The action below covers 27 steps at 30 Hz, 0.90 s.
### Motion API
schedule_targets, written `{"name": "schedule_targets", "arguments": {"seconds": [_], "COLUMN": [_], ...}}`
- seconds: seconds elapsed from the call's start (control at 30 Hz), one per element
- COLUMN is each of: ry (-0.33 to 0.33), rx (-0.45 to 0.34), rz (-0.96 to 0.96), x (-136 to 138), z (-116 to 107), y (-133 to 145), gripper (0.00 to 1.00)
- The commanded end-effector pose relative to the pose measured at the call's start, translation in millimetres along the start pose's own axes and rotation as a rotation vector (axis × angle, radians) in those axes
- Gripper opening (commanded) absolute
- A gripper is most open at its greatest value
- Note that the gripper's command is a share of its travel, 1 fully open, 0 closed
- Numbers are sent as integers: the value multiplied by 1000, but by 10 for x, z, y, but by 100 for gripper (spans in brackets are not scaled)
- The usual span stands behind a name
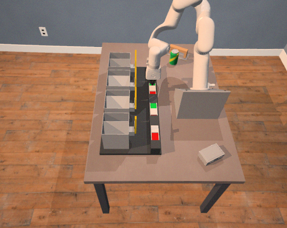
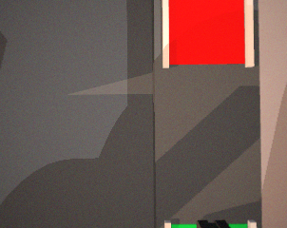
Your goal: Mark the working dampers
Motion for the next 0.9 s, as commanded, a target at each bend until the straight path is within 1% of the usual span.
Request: {"name": "schedule_targets", "arguments": {"seconds": [0.0, 0.87], "ry": [-2, -2], "rx": [-1, -1], "rz": [1, 1], "x": [-2, 29], "z": [-6, -6], "y": [20, 137], "gripper": [0, 0]}}
Point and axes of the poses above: the point where the finger pads meet when closed, its own z axis out along the fingers, its own x axis across the jaws, y = z × x, the point moved 10 cm from there along -z, back along the fingers, and after that the axes turned 15 degrees about z, right-handed, at the moved point
